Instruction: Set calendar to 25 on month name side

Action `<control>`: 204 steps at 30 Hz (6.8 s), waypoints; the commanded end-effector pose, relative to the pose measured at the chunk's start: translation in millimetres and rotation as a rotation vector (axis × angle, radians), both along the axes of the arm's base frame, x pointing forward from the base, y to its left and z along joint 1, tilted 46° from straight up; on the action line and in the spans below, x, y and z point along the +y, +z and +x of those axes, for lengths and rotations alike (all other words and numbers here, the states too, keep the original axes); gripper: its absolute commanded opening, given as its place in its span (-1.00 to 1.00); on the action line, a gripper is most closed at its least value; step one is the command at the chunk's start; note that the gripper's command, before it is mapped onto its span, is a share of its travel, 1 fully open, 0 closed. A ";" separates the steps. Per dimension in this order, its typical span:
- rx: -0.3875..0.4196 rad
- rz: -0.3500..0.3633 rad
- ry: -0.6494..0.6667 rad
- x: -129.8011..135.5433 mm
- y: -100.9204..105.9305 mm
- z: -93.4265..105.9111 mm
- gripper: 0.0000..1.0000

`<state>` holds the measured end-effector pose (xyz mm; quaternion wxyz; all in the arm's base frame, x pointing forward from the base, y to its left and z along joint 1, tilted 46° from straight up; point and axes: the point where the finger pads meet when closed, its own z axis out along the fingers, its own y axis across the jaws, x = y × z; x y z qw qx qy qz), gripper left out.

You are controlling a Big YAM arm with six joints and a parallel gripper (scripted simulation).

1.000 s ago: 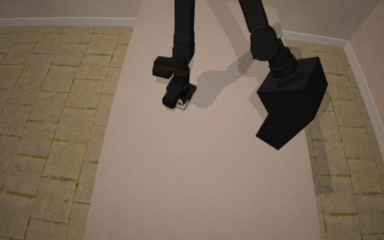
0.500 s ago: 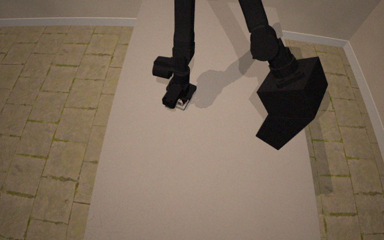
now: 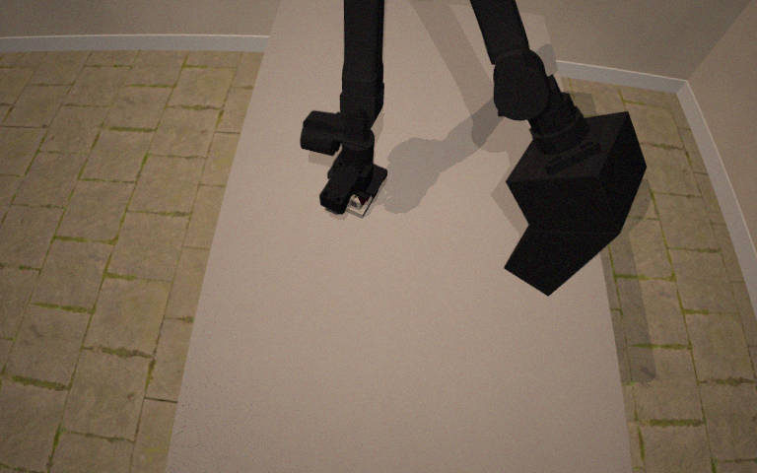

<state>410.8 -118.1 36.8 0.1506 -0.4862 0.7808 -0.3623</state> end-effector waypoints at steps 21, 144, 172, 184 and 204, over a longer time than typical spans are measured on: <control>0.001 0.001 -0.006 -5.7 -7.7 -1.2 -0.48; -0.008 -0.001 -0.005 -9.5 -9.2 7.2 -0.48; -0.008 -0.001 -0.005 -9.5 -9.2 7.2 -0.09; -0.022 -0.002 -0.005 -8.5 -3.3 8.3 -0.09; -0.014 0.007 0.005 32.3 47.3 -41.0 -0.09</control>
